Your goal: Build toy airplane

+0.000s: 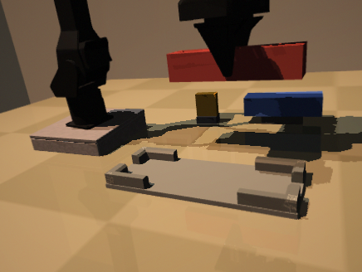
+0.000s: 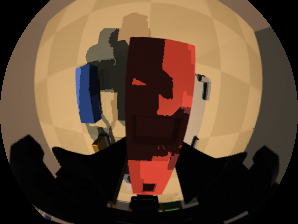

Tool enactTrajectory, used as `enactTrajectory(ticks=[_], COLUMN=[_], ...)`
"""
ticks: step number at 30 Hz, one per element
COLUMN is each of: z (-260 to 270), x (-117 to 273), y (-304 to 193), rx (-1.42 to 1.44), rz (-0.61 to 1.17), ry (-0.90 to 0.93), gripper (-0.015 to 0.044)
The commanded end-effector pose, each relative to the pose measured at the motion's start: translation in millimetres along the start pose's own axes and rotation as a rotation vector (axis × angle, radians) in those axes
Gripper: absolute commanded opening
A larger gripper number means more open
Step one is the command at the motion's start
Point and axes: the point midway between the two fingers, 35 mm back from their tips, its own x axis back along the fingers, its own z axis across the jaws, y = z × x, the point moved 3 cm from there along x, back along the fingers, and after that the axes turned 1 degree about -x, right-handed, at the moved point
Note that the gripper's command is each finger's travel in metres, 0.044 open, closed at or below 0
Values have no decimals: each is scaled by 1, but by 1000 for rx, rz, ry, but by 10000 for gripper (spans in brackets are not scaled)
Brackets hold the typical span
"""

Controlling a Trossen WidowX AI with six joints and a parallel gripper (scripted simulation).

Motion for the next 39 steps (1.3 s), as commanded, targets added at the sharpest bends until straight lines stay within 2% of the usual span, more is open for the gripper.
enactTrajectory(ticks=[1,35,39], z=[-11,-102,-102], x=[-5,-48,-48], y=[0,-21,-21], rx=[8,50,50], rz=[-1,0,0], ry=[-1,-12,-12], gripper=[0,0,105])
